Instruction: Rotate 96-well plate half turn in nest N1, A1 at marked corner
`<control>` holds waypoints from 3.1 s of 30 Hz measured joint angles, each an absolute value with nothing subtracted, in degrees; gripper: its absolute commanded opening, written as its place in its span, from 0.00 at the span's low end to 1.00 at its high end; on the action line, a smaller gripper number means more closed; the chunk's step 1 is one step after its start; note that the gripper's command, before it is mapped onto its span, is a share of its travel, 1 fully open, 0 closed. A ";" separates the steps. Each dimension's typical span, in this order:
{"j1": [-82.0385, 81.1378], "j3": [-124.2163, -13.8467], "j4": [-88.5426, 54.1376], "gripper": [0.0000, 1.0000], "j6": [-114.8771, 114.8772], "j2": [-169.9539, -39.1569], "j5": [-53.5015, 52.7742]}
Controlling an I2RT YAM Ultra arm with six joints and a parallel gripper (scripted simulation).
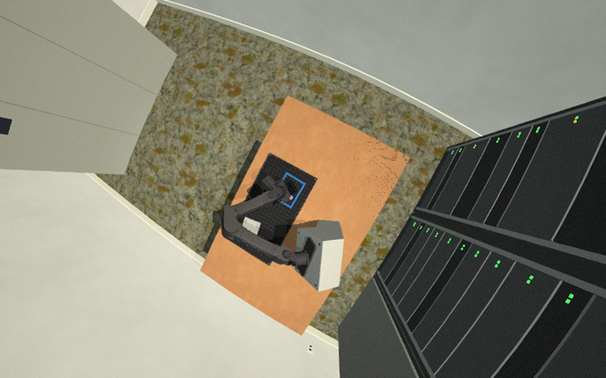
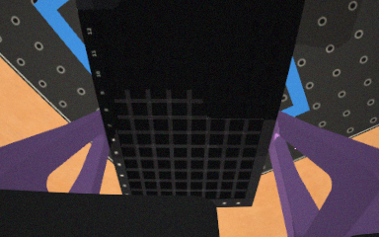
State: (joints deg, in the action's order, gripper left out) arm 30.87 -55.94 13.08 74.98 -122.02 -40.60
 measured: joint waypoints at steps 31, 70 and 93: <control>29.95 -56.84 13.85 0.00 73.80 -123.83 -40.51; 27.81 -59.33 16.88 0.00 71.37 -127.90 -38.98; 26.55 -60.77 18.59 0.00 70.11 -130.04 -38.26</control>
